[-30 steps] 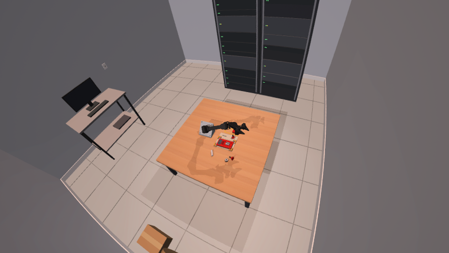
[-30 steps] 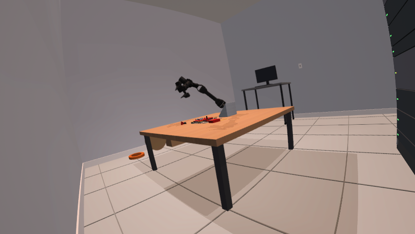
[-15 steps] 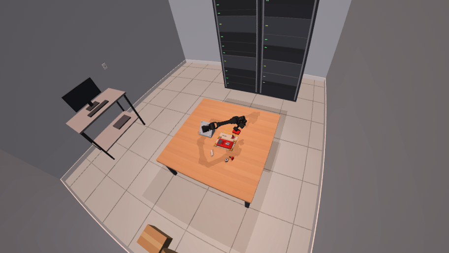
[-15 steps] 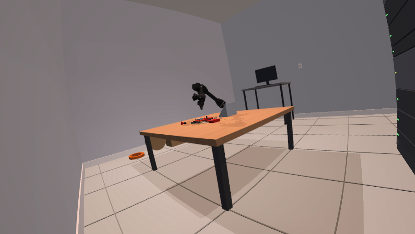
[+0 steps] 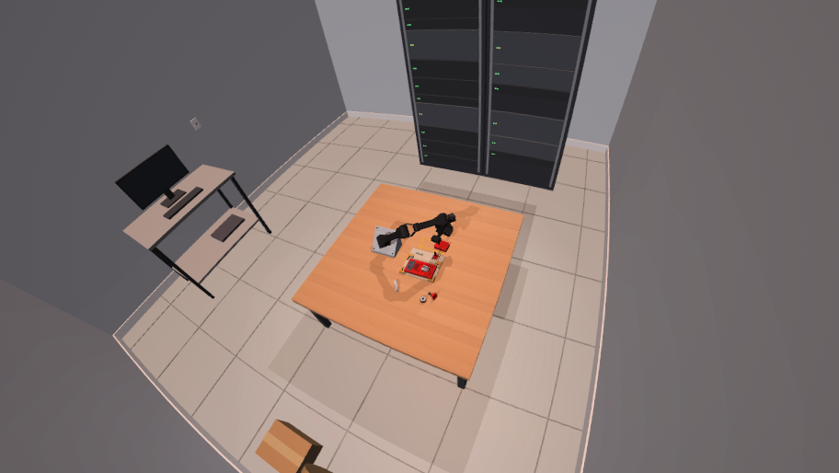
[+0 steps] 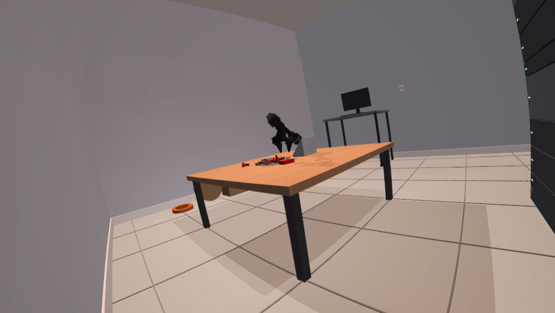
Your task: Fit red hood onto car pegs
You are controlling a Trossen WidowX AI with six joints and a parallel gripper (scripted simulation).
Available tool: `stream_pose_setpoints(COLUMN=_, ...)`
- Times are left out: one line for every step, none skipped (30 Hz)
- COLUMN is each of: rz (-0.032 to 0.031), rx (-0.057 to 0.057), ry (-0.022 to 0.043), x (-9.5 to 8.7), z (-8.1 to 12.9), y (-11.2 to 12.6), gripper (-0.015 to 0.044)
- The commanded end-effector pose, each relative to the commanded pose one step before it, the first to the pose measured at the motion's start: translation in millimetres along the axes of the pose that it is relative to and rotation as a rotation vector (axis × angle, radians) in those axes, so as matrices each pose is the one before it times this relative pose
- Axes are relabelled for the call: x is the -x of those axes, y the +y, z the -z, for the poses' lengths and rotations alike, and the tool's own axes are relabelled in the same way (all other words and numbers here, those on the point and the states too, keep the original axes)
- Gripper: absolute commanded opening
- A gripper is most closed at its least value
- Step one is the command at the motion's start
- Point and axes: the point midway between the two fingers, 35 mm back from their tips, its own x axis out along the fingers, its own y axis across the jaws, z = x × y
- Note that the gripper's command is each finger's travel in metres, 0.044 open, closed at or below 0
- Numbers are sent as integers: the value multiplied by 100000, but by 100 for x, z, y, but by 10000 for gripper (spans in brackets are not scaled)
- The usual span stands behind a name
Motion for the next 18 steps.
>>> stream_pose_setpoints(rz=404, rx=616, ry=-154, x=-184, z=-11, y=-139, gripper=440)
stream_pose_setpoints(rz=0, rx=0, ry=-2, x=-98, z=-2, y=0, gripper=440)
stream_pose_setpoints(rz=0, rx=0, ry=-2, x=-99, z=-2, y=0, gripper=440)
stream_pose_setpoints(rz=0, rx=0, ry=-2, x=-101, z=-2, y=0, gripper=440)
stream_pose_setpoints(rz=0, rx=0, ry=-2, x=-101, z=-1, y=0, gripper=440)
stream_pose_setpoints(rz=1, rx=0, ry=-2, x=-101, z=-1, y=0, gripper=440)
stream_pose_setpoints(rz=1, rx=0, ry=-2, x=-101, z=-3, y=3, gripper=440)
stream_pose_setpoints(rz=1, rx=0, ry=-2, x=-100, z=-3, y=3, gripper=440)
stream_pose_setpoints(rz=1, rx=0, ry=-2, x=-100, z=-3, y=3, gripper=440)
stream_pose_setpoints(rz=1, rx=0, ry=-2, x=-100, z=-2, y=2, gripper=440)
stream_pose_setpoints(rz=1, rx=0, ry=-2, x=-100, z=-2, y=2, gripper=440)
stream_pose_setpoints(rz=2, rx=0, ry=-2, x=-100, z=-2, y=2, gripper=440)
stream_pose_setpoints(rz=2, rx=0, ry=-2, x=-100, z=-1, y=2, gripper=440)
stream_pose_setpoints(rz=2, rx=0, ry=-2, x=-100, z=-1, y=2, gripper=440)
stream_pose_setpoints(rz=2, rx=-1, ry=-2, x=-100, z=-1, y=1, gripper=440)
stream_pose_setpoints(rz=3, rx=-1, ry=-2, x=-100, z=0, y=1, gripper=440)
stream_pose_setpoints(rz=3, rx=-1, ry=-2, x=-100, z=0, y=1, gripper=440)
stream_pose_setpoints(rz=3, rx=-1, ry=-2, x=-100, z=1, y=1, gripper=440)
